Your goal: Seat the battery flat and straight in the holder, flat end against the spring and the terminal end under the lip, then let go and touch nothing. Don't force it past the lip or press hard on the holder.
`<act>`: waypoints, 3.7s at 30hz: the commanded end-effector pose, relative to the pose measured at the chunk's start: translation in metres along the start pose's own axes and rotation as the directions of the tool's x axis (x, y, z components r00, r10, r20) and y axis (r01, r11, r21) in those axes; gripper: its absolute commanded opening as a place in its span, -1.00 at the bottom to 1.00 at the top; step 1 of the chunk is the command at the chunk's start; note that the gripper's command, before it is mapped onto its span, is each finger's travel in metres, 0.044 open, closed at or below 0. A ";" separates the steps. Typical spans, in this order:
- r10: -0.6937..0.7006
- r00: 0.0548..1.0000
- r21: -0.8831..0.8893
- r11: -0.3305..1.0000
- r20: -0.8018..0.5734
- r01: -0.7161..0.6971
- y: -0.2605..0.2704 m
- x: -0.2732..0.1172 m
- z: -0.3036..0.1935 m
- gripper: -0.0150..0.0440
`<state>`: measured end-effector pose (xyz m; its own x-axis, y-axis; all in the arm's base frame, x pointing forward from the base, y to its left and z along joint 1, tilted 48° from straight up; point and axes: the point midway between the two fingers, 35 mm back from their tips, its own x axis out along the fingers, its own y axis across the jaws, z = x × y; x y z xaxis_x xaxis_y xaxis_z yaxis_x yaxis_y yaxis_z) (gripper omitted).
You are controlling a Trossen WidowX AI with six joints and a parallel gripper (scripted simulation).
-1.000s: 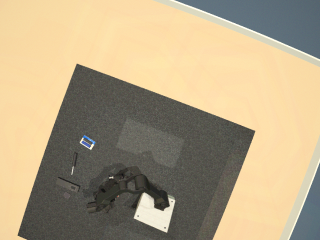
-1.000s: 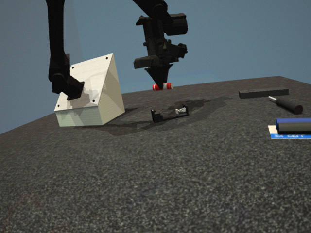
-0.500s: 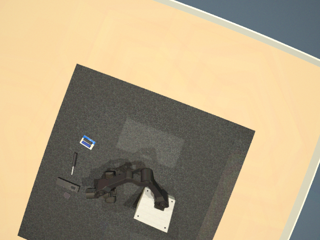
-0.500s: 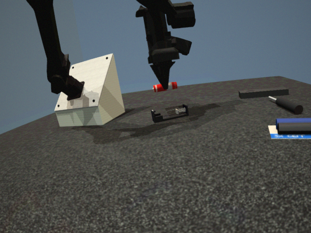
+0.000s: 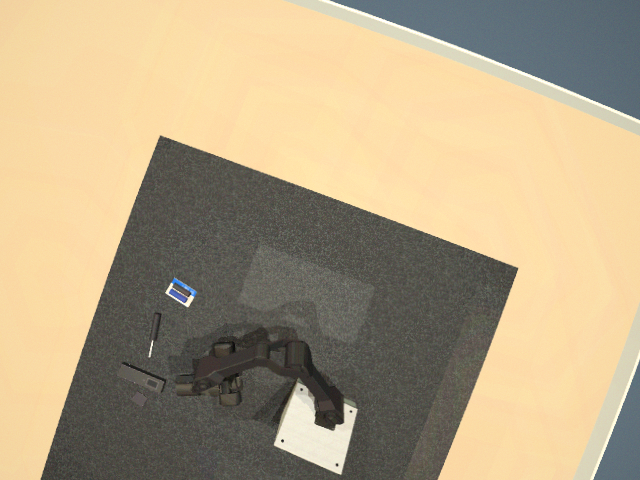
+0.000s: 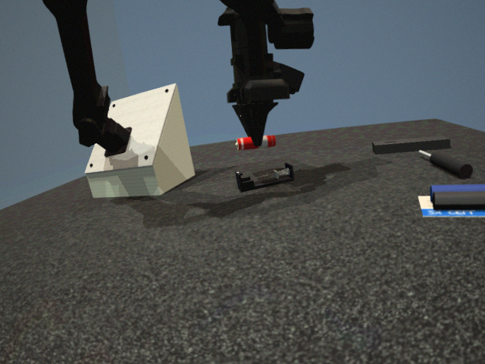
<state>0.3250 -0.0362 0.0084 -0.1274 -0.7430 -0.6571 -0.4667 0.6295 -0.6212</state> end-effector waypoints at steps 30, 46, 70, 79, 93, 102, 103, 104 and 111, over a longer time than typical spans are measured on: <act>0.000 0.962 -0.025 1.000 -0.272 -0.007 0.001 0.037 0.003 -0.29; -0.012 0.933 -0.058 0.998 -0.360 -0.009 0.001 0.044 0.007 -0.29; 0.036 0.924 0.077 0.997 -0.379 -0.008 0.000 0.046 0.011 -0.29; 0.037 0.929 0.078 0.997 -0.368 -0.009 -0.001 0.046 0.019 -0.29; 0.037 0.936 0.078 0.997 -0.350 -0.010 -0.001 0.045 0.029 -0.29; 0.043 0.947 0.074 0.997 -0.319 -0.020 0.000 0.047 0.029 -0.29; 0.043 0.948 0.074 0.997 -0.315 -0.021 0.000 0.047 0.029 -0.29; 0.044 0.949 0.073 0.997 -0.312 -0.022 0.000 0.047 0.028 -0.29; 0.048 0.957 0.069 0.997 -0.285 -0.029 0.000 0.049 0.028 -0.29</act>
<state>0.3428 -0.0658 -0.0342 -0.4053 -0.7483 -0.5252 -0.4028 0.6619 -0.6322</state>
